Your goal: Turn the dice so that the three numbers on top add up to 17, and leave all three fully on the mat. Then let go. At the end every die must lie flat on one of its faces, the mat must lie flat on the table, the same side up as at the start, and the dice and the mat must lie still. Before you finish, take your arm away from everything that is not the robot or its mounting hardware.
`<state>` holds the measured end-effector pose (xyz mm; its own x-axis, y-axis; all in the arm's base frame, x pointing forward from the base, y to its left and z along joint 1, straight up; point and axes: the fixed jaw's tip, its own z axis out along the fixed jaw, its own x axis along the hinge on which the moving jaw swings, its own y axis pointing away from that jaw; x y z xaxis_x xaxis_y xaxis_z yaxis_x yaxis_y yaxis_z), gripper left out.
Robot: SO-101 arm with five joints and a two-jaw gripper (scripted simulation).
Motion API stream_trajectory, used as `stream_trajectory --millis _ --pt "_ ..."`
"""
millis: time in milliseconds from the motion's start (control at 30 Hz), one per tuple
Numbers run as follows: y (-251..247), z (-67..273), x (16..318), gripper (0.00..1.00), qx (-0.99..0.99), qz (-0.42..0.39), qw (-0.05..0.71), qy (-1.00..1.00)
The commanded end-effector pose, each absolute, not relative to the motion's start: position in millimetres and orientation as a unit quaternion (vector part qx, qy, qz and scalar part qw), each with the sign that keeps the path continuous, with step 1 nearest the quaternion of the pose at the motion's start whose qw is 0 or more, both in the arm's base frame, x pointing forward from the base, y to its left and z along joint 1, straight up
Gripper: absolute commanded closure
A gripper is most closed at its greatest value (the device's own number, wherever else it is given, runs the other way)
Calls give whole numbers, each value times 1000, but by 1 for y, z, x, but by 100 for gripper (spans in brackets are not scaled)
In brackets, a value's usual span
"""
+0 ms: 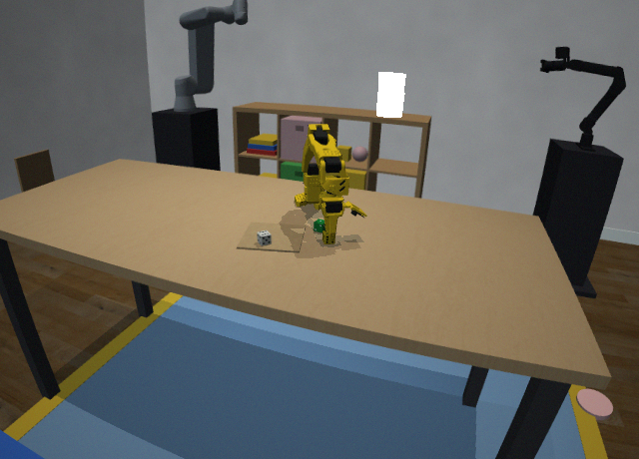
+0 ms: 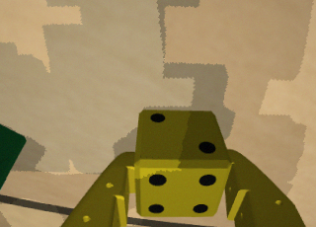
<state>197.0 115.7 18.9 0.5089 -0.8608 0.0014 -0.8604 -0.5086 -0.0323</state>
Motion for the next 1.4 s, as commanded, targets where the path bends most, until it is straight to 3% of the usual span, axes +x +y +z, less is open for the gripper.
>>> stream_trajectory --millis 0,267,900,1367 --pt "115 24 201 86 -868 -16 27 496" --pt "115 24 201 84 -868 -16 27 496" --pt "115 24 201 68 -868 -16 27 496" --pt "115 27 201 67 -868 -16 27 496"
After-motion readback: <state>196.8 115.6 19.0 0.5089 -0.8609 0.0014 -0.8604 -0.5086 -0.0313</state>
